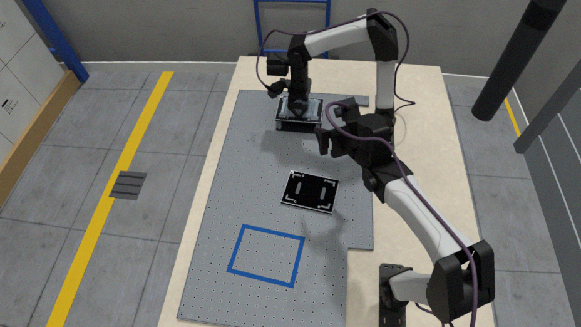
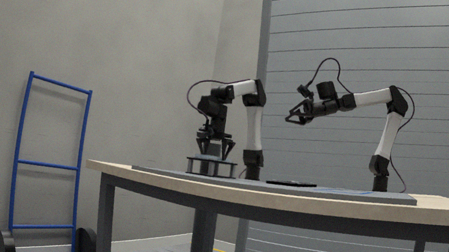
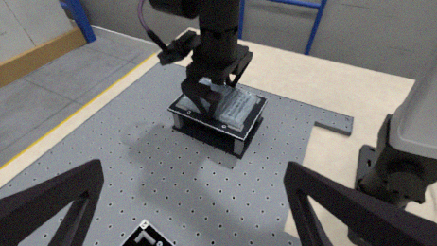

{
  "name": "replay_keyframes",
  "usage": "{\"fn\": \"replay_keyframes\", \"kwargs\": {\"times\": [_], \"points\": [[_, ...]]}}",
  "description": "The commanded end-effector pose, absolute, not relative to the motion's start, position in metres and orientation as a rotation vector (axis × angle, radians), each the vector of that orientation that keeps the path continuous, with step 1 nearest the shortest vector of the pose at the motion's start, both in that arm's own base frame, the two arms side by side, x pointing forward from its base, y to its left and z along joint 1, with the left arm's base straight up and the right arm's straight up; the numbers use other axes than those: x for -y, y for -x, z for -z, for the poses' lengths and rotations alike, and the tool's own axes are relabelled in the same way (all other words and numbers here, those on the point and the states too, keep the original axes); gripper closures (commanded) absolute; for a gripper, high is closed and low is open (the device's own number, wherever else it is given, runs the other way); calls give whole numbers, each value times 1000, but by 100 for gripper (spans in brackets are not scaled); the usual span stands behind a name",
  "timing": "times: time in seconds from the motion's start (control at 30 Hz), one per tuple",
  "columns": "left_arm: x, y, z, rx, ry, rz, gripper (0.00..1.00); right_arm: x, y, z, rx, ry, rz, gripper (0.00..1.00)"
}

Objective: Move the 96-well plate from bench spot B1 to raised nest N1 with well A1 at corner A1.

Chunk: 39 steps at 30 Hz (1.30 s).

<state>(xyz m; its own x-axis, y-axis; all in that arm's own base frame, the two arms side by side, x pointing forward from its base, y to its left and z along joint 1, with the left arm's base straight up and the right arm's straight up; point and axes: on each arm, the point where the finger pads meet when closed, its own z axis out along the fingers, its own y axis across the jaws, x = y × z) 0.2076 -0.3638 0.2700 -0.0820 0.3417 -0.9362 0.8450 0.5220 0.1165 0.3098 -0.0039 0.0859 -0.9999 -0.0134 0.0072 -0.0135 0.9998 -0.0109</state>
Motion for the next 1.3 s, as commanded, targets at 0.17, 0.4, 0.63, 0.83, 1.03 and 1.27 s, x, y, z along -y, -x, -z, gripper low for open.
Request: {"fn": "replay_keyframes", "kwargs": {"times": [0.17, 0.4, 0.63, 0.83, 1.03, 1.27], "points": [[371, -208, -292, -1614, -998, 599, 0, 2, -316, -129, 3183, -32, -24, 0], [371, -208, -292, -1614, -998, 599, 0, 0, -317, -155, 3220, -8, 10, 0], [371, -208, -292, -1614, -998, 599, 0, -2, -319, -166, 3394, 48, 91, 0], [371, -208, -292, -1614, -998, 599, 0, -3, -309, -176, 3500, 90, 145, 0], [371, -208, -292, -1614, -998, 599, 0, -3, -294, -186, 3599, 133, 196, 0], [371, -208, -292, -1614, -998, 599, 0, -3, -281, -187, 3632, 154, 211, 0]]}}
